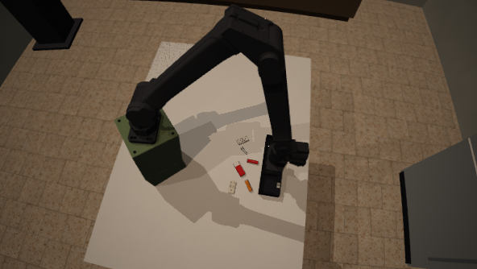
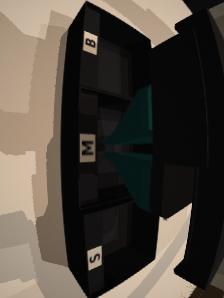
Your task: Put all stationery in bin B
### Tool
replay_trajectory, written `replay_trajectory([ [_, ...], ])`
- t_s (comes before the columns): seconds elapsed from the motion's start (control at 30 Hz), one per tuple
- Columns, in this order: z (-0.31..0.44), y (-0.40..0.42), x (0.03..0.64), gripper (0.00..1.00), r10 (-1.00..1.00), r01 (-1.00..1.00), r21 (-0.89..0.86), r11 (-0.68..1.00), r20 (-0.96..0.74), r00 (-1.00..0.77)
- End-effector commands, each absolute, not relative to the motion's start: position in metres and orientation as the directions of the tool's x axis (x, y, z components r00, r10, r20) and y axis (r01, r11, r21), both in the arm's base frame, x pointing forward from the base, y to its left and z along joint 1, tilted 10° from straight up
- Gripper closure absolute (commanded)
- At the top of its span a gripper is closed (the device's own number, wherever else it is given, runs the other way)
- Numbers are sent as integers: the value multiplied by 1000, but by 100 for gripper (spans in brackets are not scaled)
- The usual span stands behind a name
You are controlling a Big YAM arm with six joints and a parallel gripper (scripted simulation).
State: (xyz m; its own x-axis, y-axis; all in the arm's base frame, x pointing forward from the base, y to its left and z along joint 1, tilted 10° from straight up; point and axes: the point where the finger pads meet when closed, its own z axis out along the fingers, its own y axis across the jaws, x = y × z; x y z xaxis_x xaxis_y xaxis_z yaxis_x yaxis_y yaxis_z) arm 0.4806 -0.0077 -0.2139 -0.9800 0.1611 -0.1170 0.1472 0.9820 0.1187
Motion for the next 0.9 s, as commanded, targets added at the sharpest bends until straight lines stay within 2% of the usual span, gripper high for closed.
replay_trajectory([
  [0.0, -189, -17, 506, 92, 165, 146, 119, 982, -170, -972],
  [0.4, -182, -17, 489, 92, 163, 147, 117, 982, -145, -976],
  [0.43, -200, -14, 475, 92, 160, 148, 114, 982, -103, -982],
  [0.87, -153, -21, 484, 92, 164, 148, 118, 982, -145, -976],
])
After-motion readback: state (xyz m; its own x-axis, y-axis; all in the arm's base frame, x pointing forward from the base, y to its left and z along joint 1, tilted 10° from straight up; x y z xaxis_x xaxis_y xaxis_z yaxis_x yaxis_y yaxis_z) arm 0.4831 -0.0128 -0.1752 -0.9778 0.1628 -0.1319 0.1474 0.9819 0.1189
